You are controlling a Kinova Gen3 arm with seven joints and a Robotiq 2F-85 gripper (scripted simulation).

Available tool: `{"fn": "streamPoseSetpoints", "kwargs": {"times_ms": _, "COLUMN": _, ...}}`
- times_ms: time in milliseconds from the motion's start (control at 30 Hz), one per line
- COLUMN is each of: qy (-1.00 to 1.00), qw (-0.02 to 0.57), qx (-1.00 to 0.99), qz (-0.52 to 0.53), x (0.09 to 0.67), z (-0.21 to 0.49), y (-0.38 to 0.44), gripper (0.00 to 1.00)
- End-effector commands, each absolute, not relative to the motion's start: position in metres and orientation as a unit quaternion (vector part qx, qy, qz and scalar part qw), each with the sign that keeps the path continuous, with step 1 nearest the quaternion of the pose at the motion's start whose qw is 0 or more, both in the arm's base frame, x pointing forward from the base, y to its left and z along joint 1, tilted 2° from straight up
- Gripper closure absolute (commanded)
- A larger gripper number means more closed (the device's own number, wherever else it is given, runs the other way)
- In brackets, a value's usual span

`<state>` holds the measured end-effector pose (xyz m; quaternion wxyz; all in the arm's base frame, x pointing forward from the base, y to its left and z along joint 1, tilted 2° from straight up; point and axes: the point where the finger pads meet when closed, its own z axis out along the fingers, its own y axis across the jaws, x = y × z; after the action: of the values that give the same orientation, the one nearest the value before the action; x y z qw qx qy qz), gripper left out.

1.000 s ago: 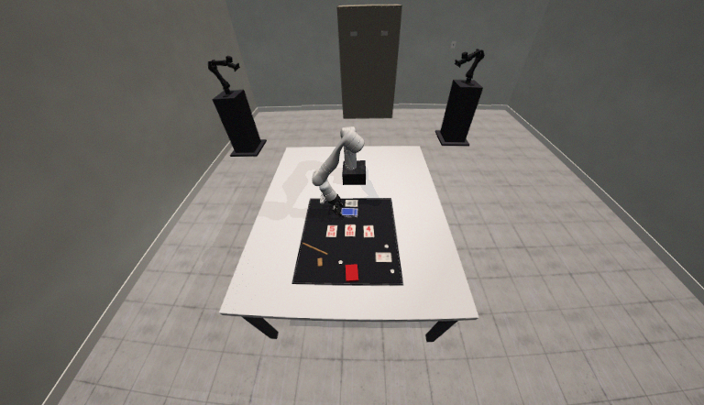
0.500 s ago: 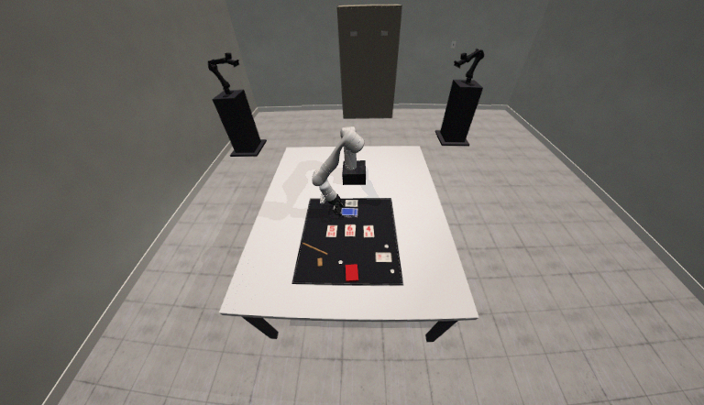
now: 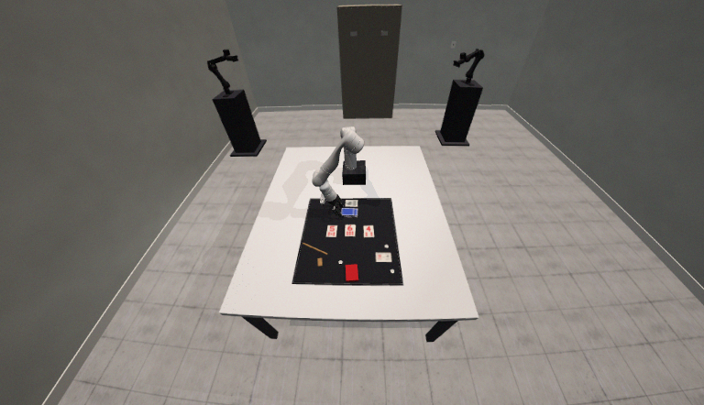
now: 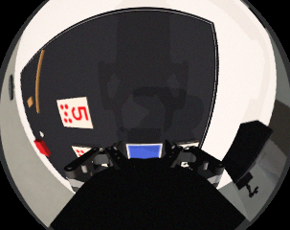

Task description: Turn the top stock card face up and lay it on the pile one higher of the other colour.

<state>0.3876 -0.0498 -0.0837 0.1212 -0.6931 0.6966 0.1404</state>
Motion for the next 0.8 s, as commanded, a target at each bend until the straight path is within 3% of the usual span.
{"fn": "streamPoseSetpoints", "kwargs": {"times_ms": 0, "qy": 0.697, "qw": 0.122, "qx": -0.693, "qz": 0.14, "x": 0.3881, "z": -0.0832, "y": -0.0499, "gripper": 0.15}}
{"fn": "streamPoseSetpoints", "kwargs": {"times_ms": 367, "qy": 0.697, "qw": 0.122, "qx": -0.693, "qz": 0.14, "x": 0.3881, "z": -0.0832, "y": -0.0499, "gripper": 0.15}}
{"fn": "streamPoseSetpoints", "kwargs": {"times_ms": 400, "qy": 0.697, "qw": 0.122, "qx": -0.693, "qz": 0.14, "x": 0.3881, "z": -0.0832, "y": -0.0499, "gripper": 0.27}}
{"fn": "streamPoseSetpoints", "kwargs": {"times_ms": 767, "qy": 0.697, "qw": 0.122, "qx": -0.693, "qz": 0.14, "x": 0.3881, "z": -0.0832, "y": -0.0499, "gripper": 0.27}}
